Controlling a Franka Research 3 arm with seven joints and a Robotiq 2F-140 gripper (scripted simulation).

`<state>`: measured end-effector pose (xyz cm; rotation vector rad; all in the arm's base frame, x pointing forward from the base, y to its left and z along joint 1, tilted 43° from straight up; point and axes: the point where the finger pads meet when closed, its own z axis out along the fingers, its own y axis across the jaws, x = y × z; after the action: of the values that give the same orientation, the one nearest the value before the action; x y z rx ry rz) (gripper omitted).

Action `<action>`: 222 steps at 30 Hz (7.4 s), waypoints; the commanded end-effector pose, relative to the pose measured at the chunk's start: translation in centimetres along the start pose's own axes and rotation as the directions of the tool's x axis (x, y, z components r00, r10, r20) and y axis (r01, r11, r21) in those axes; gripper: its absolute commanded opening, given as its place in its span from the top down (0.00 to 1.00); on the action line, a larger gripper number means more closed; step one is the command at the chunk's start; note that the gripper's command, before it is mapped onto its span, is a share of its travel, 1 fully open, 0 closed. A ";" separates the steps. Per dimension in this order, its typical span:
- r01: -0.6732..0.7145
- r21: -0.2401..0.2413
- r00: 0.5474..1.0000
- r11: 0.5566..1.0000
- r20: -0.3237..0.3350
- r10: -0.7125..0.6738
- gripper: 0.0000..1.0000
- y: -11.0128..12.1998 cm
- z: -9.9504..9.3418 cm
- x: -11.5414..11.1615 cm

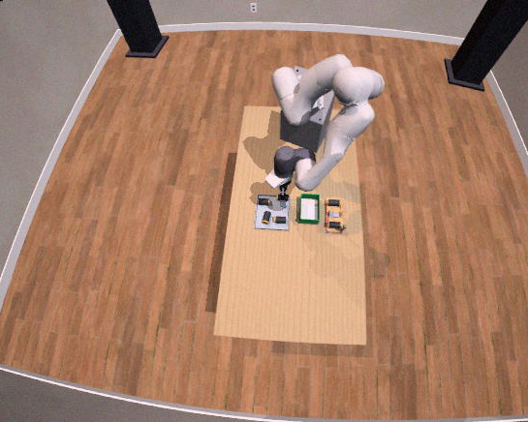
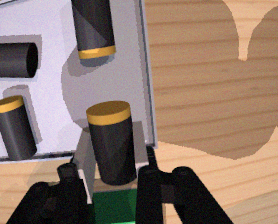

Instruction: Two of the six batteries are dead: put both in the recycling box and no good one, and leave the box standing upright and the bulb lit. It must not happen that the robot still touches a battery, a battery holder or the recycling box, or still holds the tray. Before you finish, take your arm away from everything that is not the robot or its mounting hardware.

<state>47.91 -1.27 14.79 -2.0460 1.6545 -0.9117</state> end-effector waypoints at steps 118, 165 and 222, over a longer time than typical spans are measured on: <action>-0.005 0.000 1.000 1.000 -0.003 0.005 0.71 -2.4 -7.1 2.0; 0.897 -0.003 0.442 0.442 -0.001 -0.897 0.71 -10.0 -7.1 7.8; 0.983 -0.003 0.183 0.183 0.000 -0.983 0.71 -10.0 0.1 7.9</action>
<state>56.06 -6.27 23.06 -3.0557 -0.0218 -1.1855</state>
